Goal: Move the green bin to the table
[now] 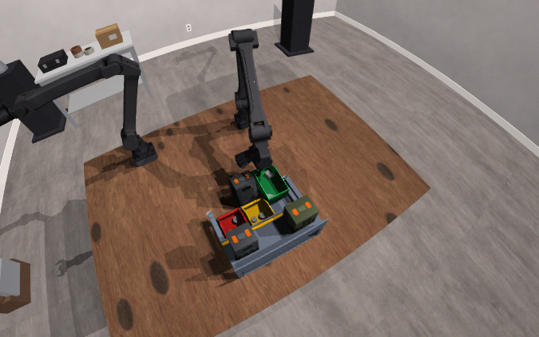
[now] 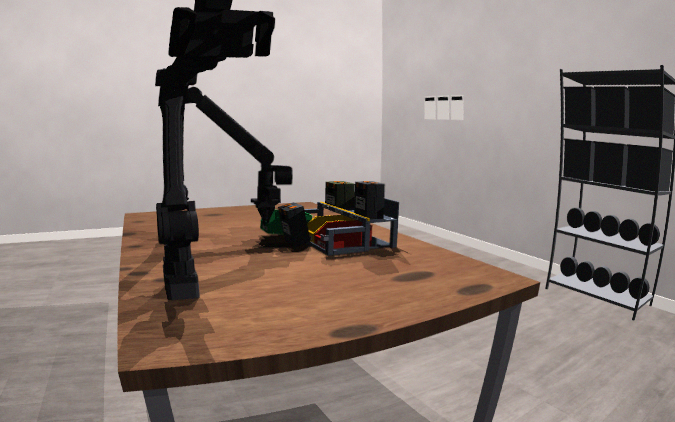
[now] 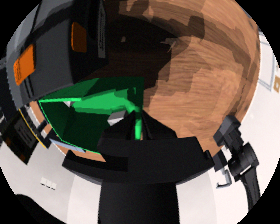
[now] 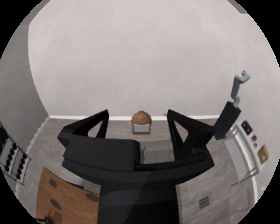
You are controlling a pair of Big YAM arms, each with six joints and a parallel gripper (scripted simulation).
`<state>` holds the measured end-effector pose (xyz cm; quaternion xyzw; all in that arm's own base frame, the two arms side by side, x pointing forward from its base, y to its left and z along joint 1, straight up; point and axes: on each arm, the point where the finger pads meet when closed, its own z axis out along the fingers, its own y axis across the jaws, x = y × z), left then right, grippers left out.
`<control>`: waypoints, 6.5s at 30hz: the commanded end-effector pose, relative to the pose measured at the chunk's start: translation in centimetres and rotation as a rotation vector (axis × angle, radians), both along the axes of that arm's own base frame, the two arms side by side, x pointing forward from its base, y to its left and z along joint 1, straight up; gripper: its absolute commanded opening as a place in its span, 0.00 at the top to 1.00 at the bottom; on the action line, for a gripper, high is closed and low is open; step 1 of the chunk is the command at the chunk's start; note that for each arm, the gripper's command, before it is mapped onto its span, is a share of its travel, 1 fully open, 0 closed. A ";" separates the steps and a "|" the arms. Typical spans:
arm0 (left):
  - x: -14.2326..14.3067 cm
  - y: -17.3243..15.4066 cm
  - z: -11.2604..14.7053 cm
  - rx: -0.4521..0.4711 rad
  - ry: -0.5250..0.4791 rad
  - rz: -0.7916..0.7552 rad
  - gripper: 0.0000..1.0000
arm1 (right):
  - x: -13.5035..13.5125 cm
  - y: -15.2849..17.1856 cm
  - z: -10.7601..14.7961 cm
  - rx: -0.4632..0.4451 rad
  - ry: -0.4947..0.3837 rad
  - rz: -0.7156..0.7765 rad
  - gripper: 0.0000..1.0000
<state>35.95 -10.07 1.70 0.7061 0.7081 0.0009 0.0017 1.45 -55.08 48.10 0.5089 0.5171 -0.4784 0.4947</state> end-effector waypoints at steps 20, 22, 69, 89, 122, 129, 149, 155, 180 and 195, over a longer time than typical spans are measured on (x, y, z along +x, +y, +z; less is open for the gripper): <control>-0.7 -0.1 -0.5 0.007 0.017 0.005 1.00 | -0.6 0.6 1.9 -0.053 0.008 -0.007 0.00; -0.7 -0.1 -0.5 0.007 0.019 0.005 1.00 | -0.6 0.6 1.9 -0.053 0.008 -0.007 0.00; -0.7 -0.3 0.1 0.000 -0.004 0.002 1.00 | -0.6 0.6 1.9 -0.053 0.008 -0.007 0.00; -0.8 -0.2 0.1 0.000 0.000 0.000 1.00 | -0.6 0.6 1.9 -0.053 0.008 -0.007 0.00; -0.9 -0.4 0.3 -0.003 -0.010 -0.001 1.00 | -0.6 0.6 1.9 -0.053 0.008 -0.007 0.00; -1.3 -0.4 0.4 -0.003 -0.009 -0.001 1.00 | -0.6 0.6 1.9 -0.053 0.008 -0.007 0.00; -2.5 -0.4 0.2 -0.003 -0.007 -0.001 1.00 | -0.6 0.6 1.9 -0.053 0.008 -0.007 0.00; -2.8 -0.4 0.4 -0.003 -0.009 0.000 1.00 | -0.6 0.6 1.9 -0.053 0.008 -0.007 0.00; -4.0 -0.3 0.2 -0.002 -0.006 0.000 1.00 | -0.6 0.6 1.9 -0.053 0.008 -0.007 0.00; -4.1 -0.3 0.1 -0.002 -0.004 0.000 1.00 | -0.6 0.6 1.9 -0.053 0.008 -0.007 0.00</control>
